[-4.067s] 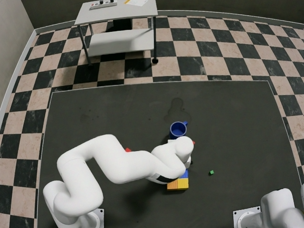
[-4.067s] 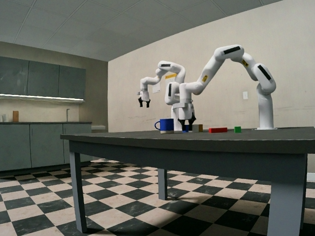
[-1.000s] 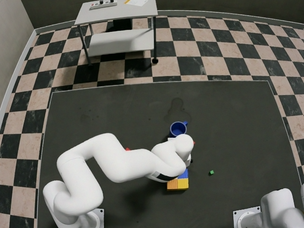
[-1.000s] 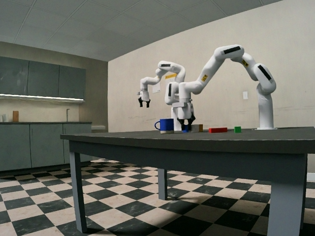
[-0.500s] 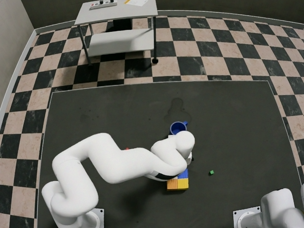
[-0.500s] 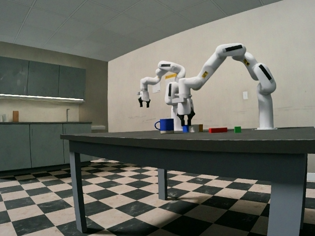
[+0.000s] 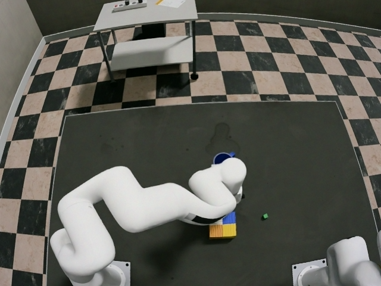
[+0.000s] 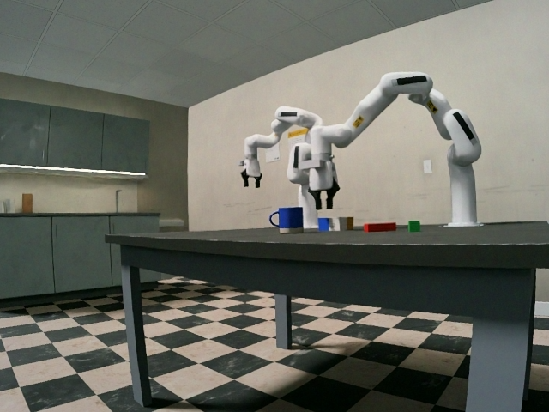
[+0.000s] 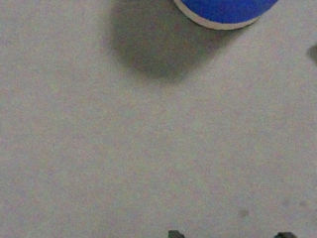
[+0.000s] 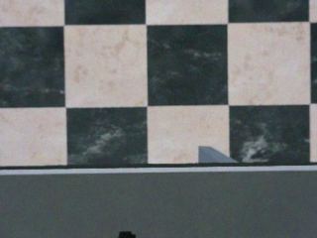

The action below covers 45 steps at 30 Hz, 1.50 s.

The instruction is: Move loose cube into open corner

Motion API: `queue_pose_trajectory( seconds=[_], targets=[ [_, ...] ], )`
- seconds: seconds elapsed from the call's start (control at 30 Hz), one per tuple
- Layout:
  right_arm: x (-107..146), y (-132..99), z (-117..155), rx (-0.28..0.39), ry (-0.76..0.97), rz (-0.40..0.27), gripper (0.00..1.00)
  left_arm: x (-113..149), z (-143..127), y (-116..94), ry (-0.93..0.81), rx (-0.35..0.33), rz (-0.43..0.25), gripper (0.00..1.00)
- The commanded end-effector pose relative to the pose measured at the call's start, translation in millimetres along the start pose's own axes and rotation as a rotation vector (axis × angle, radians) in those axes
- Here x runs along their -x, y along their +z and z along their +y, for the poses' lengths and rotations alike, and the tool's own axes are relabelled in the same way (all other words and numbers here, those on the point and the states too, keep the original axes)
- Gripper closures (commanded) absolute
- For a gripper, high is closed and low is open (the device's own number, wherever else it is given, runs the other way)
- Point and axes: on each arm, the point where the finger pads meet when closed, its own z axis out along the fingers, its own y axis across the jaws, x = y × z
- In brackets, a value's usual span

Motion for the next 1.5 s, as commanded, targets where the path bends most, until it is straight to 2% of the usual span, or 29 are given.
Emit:
queue_pose_trajectory(
  seconds=[0.0, 0.47, 1.2, 1.33, 1.47],
  targets=[
    [-0.5, -0.9, 0.0, 0.0, 0.0, 0.002, 0.0, -0.4, 0.6, -10.5, 0.0, 0.002, 0.002, 0.52],
    [-0.5, -0.9, 0.0, 0.0, 0.0, 0.002, 0.0, -0.4, 0.6, -29.0, 0.0, 0.002, 0.002, 0.52],
    [-0.5, -0.9, 0.0, 0.0, 0.0, 0.002, 0.0, -0.3, 0.5, -30.3, -0.002, 0.002, 0.002, 0.54],
    [-0.5, -0.9, 0.0, 0.0, 0.0, 0.002, 0.0, 2.1, -1.8, -30.7, -0.056, 0.002, 0.001, 0.54],
    [-0.5, -0.9, 0.0, 0.0, 0.0, 0.002, 0.0, 9.3, -8.6, -31.7, -0.211, 0.002, 0.001, 0.54]
  ],
)
